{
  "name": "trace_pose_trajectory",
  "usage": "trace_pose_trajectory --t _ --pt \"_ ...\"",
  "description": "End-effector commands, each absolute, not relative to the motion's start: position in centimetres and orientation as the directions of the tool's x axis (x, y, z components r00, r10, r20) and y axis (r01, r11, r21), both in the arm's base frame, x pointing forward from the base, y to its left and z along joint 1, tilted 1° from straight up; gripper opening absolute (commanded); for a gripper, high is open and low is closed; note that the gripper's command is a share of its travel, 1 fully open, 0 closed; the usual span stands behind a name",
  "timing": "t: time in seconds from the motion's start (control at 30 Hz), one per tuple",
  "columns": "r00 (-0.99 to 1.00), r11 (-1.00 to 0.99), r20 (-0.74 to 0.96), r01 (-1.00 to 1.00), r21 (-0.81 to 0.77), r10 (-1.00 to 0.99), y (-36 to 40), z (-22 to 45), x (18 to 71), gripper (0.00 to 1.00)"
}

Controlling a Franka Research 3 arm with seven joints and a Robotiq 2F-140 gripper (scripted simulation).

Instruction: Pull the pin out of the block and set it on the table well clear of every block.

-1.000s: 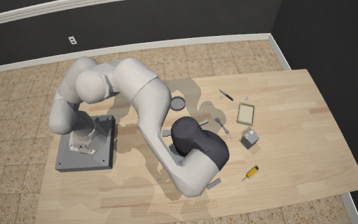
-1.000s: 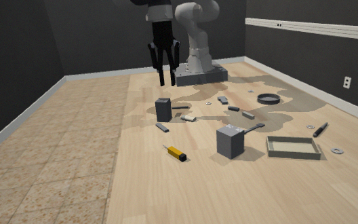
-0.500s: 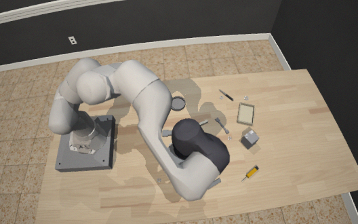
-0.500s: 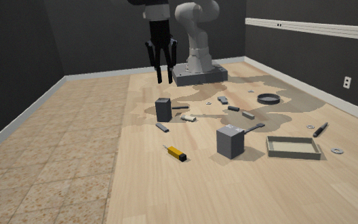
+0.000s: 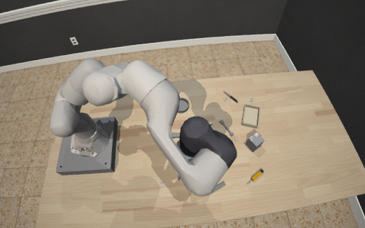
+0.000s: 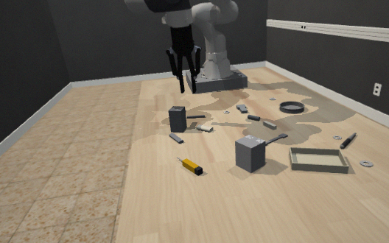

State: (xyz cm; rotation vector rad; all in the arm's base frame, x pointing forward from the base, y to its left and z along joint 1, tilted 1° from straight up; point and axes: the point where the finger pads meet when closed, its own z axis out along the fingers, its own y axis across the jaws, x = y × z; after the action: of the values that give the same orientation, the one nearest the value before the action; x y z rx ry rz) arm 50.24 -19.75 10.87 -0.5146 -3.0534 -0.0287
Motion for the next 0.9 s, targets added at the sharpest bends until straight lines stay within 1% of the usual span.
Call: trace_pose_trajectory --t 0.0,0.1,0.23,0.37,0.87 --pt "-0.952 0.954 0.069 0.299 0.010 0.297 -19.1 10.6 49.8 0.34" --pt "-0.964 0.968 0.091 0.252 0.012 0.250 -17.4 9.9 49.7 0.34" --pt "-0.967 0.972 0.095 0.237 0.012 0.235 -17.0 9.7 49.8 0.34" --pt "-0.979 0.984 0.096 0.180 0.008 0.179 -15.7 9.3 50.2 0.34" --pt "-0.990 0.993 0.081 0.114 0.001 0.113 -15.3 9.4 50.8 0.34"
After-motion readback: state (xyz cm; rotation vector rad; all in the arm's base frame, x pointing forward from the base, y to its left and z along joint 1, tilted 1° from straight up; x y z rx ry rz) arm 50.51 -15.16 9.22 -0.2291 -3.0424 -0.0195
